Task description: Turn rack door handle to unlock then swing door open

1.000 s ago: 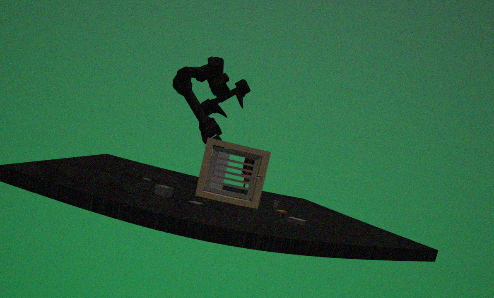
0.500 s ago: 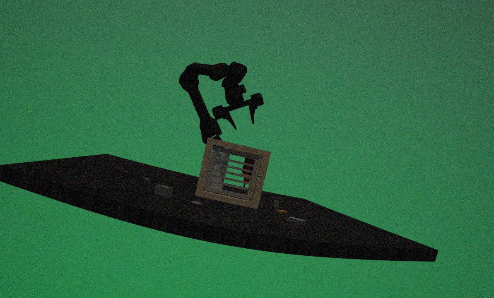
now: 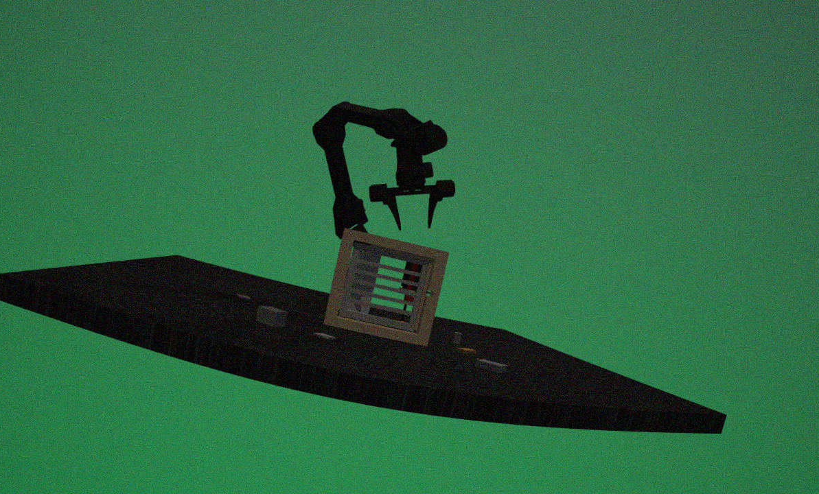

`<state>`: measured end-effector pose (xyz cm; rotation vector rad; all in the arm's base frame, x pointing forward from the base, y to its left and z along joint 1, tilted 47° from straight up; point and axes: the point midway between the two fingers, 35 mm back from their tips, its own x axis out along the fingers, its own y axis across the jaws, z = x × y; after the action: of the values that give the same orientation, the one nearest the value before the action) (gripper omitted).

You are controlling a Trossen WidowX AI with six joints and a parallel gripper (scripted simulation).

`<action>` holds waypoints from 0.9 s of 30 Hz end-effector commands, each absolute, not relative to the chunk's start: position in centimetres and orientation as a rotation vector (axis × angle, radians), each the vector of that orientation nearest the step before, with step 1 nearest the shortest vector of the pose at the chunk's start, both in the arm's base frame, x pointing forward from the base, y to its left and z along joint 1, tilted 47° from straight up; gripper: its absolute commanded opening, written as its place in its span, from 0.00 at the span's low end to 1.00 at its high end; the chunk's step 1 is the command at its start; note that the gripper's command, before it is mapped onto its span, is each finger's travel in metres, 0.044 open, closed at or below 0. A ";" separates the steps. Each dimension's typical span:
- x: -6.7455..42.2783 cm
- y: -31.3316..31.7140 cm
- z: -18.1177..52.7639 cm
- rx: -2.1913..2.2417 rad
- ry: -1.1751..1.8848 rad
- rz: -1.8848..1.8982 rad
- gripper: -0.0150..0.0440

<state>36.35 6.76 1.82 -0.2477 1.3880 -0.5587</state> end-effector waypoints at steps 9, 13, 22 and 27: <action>35.0 7.2 -1.1 -0.445 1.487 -0.683 0.76; 34.5 7.3 -2.0 -0.516 1.511 -0.720 0.76; 34.4 6.9 -2.6 -0.528 1.515 -0.726 0.76; 34.4 6.3 -3.2 -0.528 1.515 -0.725 0.76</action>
<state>34.60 6.94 -2.72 -0.5194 1.5074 -0.7212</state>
